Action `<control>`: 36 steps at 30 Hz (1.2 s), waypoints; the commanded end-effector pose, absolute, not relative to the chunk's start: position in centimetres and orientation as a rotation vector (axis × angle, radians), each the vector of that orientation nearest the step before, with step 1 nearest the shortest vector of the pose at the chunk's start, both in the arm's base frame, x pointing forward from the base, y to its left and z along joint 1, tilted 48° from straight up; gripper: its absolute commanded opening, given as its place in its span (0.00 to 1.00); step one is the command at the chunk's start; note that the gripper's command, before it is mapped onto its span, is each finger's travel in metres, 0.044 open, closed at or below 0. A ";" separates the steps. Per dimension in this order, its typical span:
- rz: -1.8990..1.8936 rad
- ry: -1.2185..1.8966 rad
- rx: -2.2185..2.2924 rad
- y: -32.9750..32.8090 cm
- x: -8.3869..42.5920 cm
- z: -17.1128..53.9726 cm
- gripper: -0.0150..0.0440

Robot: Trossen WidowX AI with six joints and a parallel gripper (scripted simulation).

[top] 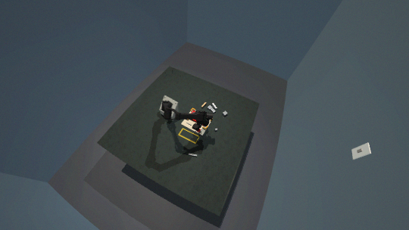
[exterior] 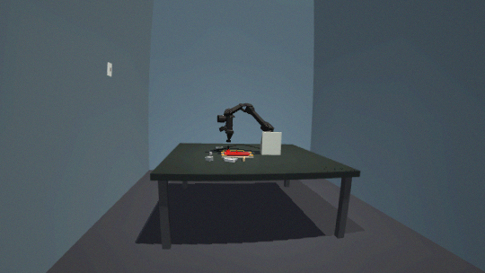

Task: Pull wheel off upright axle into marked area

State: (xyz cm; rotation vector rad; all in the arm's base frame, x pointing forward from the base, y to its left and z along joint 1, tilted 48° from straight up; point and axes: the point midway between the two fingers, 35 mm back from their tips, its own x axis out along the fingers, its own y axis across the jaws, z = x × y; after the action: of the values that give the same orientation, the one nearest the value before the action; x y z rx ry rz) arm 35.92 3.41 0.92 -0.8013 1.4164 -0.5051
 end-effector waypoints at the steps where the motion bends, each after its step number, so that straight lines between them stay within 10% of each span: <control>1: -0.506 1.422 -0.803 2.4 35.6 1.8 0.25; 36: -0.509 1.423 -0.801 -5.0 32.1 6.9 0.25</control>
State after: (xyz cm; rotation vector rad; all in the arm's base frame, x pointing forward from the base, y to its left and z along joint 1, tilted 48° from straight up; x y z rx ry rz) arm 32.04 -4.38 7.36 -0.7933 1.4243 -0.5071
